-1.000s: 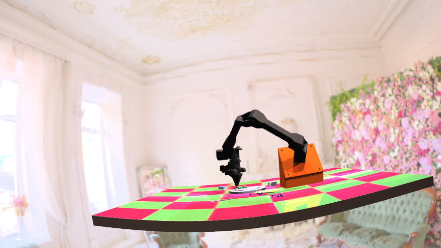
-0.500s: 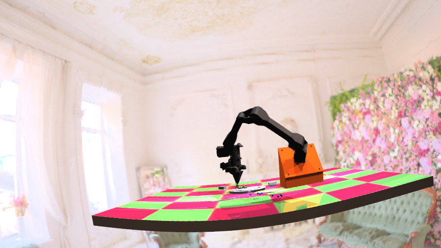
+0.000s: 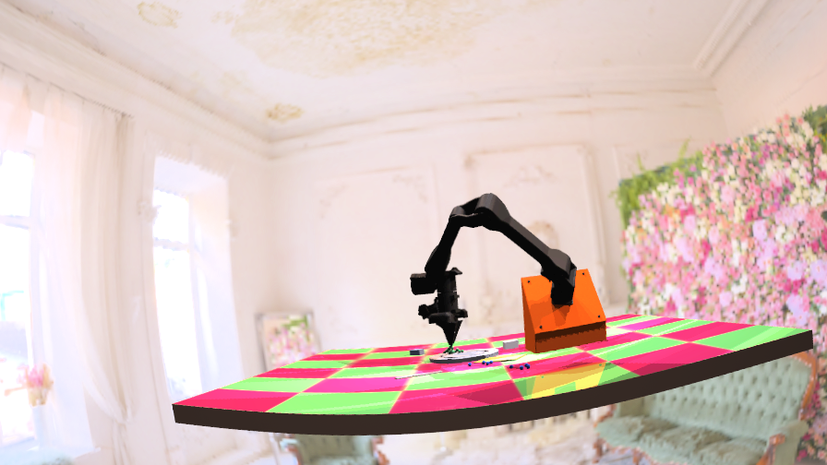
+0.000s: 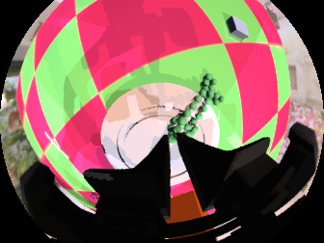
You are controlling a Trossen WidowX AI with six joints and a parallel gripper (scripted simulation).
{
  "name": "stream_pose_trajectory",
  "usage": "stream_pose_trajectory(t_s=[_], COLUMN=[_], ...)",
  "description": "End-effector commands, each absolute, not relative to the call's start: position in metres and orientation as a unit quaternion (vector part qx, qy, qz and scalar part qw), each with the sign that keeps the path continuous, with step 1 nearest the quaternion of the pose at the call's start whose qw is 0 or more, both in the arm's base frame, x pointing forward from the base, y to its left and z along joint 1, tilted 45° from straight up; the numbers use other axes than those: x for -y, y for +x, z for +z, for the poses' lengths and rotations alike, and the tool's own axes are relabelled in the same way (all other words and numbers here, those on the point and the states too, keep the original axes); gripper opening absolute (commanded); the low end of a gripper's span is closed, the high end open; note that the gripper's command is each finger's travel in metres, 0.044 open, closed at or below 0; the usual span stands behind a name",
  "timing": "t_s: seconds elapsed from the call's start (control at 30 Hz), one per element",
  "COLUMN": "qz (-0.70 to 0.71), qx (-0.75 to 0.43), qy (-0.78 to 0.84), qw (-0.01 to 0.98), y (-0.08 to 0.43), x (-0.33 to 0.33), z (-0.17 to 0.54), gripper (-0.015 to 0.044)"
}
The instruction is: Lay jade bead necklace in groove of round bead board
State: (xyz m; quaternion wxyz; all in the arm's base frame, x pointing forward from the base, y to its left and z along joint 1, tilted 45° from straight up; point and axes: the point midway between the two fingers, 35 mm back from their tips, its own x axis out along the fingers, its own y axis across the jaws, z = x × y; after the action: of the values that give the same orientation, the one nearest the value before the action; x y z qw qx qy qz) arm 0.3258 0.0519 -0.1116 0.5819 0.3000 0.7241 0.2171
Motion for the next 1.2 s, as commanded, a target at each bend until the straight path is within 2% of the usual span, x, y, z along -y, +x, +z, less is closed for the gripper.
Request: stream_pose_trajectory(t_s=[0.0,1.17], qz=[0.217,0.217], qx=[-0.725,-0.725], qy=[0.304,0.304], qw=[0.579,0.579], y=[0.322,0.319], x=[-0.056,-0.07], z=[-0.113,-0.126], gripper=[0.0,0.0])
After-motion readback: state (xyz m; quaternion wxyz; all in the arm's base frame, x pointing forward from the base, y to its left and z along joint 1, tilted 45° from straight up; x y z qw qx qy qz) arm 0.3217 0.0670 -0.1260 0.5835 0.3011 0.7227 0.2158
